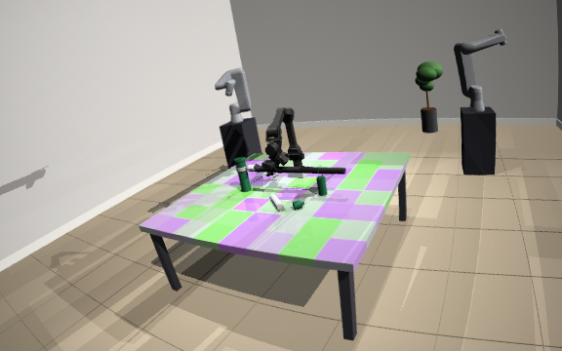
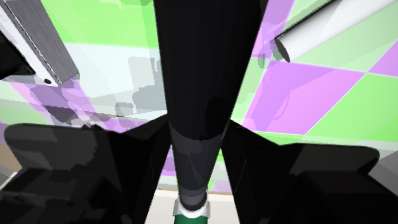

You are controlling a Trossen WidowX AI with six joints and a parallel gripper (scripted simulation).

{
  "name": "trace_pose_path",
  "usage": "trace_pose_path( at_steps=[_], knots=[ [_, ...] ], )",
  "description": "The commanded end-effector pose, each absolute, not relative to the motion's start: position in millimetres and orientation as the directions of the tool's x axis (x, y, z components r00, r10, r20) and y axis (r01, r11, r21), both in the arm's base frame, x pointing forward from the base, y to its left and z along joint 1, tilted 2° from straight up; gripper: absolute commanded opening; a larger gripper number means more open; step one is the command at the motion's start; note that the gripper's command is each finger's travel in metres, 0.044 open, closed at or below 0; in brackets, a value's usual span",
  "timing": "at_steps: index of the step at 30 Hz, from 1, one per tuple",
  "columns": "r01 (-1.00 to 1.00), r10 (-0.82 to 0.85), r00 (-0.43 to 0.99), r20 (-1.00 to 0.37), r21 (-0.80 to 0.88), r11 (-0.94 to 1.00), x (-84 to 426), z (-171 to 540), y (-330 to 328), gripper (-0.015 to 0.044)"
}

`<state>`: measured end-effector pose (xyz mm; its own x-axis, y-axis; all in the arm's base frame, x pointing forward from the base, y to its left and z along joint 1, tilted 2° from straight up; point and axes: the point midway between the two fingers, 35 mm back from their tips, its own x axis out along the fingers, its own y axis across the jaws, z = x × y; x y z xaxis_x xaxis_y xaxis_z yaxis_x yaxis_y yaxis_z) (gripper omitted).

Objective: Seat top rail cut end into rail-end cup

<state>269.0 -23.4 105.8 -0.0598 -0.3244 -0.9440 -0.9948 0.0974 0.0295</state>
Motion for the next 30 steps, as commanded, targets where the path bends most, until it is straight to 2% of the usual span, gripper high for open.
trace_pose_path(
  at_steps=[1,30],
  knots=[
    [-0.995,-0.326,-0.059,-0.943,0.029,0.097,269.2,106.5,-23.8,0.0],
    [-0.995,-0.334,-0.058,-0.941,0.028,0.094,270.0,109.2,-27.0,0.0]
  ],
)
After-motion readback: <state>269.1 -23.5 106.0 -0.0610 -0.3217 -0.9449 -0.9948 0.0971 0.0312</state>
